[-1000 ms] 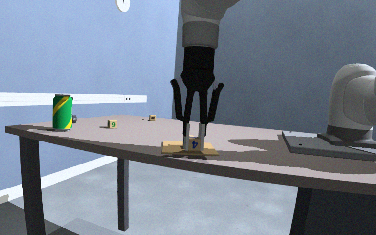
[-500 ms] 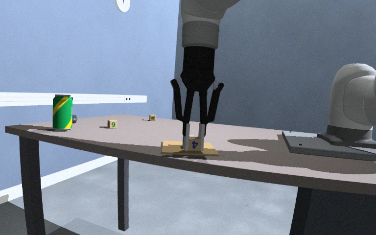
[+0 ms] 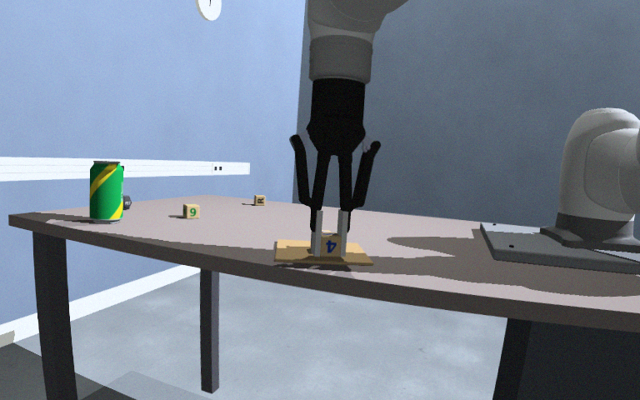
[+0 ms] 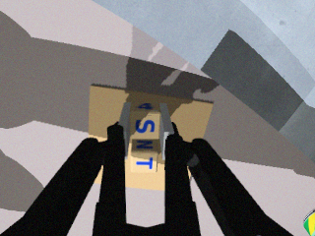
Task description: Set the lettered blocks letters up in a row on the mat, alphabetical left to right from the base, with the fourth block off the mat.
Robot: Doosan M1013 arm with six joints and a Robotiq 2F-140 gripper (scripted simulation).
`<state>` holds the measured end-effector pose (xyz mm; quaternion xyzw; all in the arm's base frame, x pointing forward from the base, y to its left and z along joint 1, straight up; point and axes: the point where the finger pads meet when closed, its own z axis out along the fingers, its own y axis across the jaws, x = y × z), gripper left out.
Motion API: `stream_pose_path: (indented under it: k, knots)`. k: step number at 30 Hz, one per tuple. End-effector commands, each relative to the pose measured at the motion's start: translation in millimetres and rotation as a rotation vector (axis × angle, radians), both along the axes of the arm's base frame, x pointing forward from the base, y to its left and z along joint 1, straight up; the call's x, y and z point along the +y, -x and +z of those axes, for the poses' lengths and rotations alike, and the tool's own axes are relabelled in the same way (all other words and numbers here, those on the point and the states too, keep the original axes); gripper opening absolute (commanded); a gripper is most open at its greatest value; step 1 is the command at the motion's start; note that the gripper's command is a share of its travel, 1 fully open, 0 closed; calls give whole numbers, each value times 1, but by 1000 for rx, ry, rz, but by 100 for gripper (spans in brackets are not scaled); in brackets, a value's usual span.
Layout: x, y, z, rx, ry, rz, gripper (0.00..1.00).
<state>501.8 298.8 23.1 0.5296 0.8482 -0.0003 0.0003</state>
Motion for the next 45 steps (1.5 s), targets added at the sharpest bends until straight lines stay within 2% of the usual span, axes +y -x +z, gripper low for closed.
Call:
stream_pose_path:
  k: [1, 45]
  knots:
    - [0, 0, 1, -1, -1, 0, 24]
    - [0, 0, -4, -1, -1, 0, 24]
